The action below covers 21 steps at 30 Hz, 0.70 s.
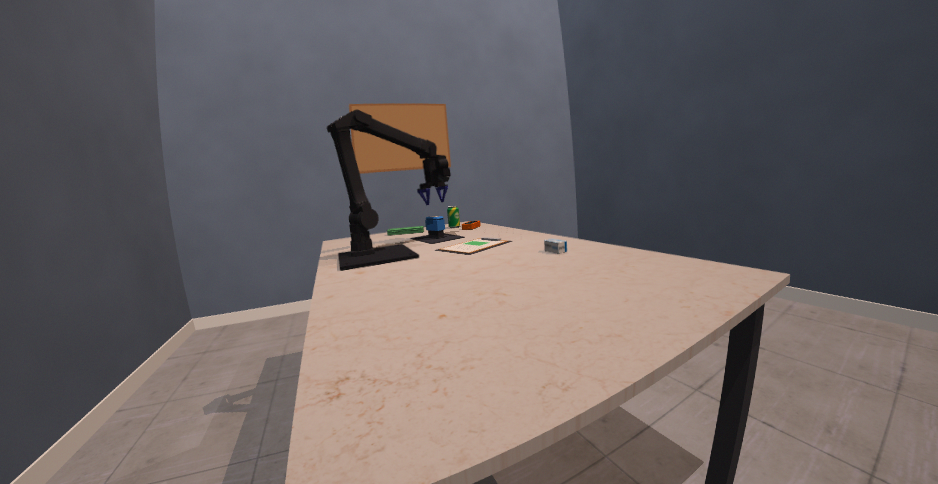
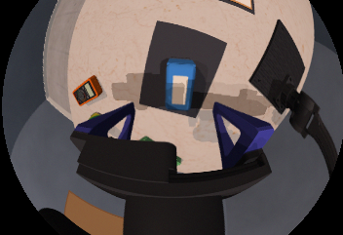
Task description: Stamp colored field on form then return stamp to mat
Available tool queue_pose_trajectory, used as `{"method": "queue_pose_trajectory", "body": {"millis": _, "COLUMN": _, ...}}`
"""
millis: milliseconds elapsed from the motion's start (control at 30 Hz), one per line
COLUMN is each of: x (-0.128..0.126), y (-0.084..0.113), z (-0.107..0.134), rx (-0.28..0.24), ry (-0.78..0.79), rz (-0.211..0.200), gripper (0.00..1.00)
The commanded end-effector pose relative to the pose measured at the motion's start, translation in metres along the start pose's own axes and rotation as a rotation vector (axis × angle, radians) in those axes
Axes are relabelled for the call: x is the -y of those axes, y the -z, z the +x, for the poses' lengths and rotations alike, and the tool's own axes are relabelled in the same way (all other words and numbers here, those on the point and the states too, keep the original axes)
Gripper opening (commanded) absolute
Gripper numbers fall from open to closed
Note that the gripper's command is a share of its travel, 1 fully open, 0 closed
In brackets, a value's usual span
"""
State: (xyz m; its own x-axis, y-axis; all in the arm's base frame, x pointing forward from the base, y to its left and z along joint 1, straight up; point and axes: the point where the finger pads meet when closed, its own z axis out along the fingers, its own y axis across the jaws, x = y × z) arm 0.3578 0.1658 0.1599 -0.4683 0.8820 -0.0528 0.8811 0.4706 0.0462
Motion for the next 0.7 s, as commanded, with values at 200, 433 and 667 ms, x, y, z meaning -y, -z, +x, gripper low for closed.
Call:
{"method": "queue_pose_trajectory", "body": {"millis": 200, "x": -0.012, "y": 0.023, "z": 0.005, "rx": -0.048, "ry": -0.073, "rz": -0.006, "gripper": 1.0}}
{"method": "queue_pose_trajectory", "body": {"millis": 433, "x": -0.009, "y": 0.019, "z": 0.005, "rx": -0.048, "ry": -0.071, "rz": 0.003, "gripper": 1.0}}
{"method": "queue_pose_trajectory", "body": {"millis": 667, "x": -0.011, "y": 0.05, "z": 0.004, "rx": -0.049, "ry": -0.06, "rz": -0.025, "gripper": 1.0}}
